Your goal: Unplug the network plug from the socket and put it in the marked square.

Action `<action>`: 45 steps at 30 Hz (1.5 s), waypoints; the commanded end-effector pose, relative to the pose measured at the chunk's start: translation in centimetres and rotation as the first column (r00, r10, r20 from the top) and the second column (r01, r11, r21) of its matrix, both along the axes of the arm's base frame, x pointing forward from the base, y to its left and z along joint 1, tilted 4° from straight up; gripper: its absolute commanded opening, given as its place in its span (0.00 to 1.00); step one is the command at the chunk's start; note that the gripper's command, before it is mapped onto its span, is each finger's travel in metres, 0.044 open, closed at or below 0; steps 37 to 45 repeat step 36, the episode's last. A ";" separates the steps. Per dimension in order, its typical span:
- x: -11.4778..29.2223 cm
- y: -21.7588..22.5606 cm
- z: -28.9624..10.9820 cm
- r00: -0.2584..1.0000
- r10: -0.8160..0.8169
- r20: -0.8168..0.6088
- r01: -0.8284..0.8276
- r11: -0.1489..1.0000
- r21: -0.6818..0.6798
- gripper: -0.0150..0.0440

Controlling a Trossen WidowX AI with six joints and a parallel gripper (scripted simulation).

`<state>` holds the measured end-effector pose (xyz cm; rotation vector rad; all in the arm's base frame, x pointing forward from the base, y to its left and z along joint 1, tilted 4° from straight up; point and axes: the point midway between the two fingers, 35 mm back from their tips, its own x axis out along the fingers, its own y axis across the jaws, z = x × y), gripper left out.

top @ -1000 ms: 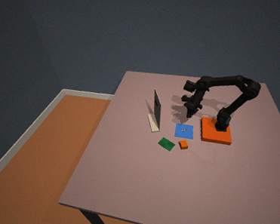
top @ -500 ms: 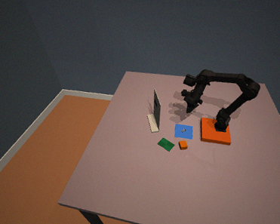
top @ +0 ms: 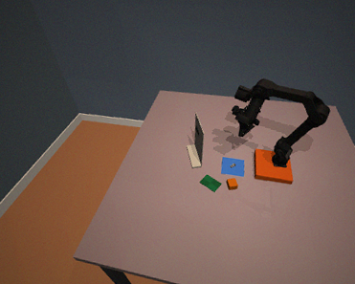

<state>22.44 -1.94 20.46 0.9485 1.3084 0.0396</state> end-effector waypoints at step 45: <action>-0.1 0.0 1.2 1.000 0.003 0.010 -0.003 1.000 -0.001 1.00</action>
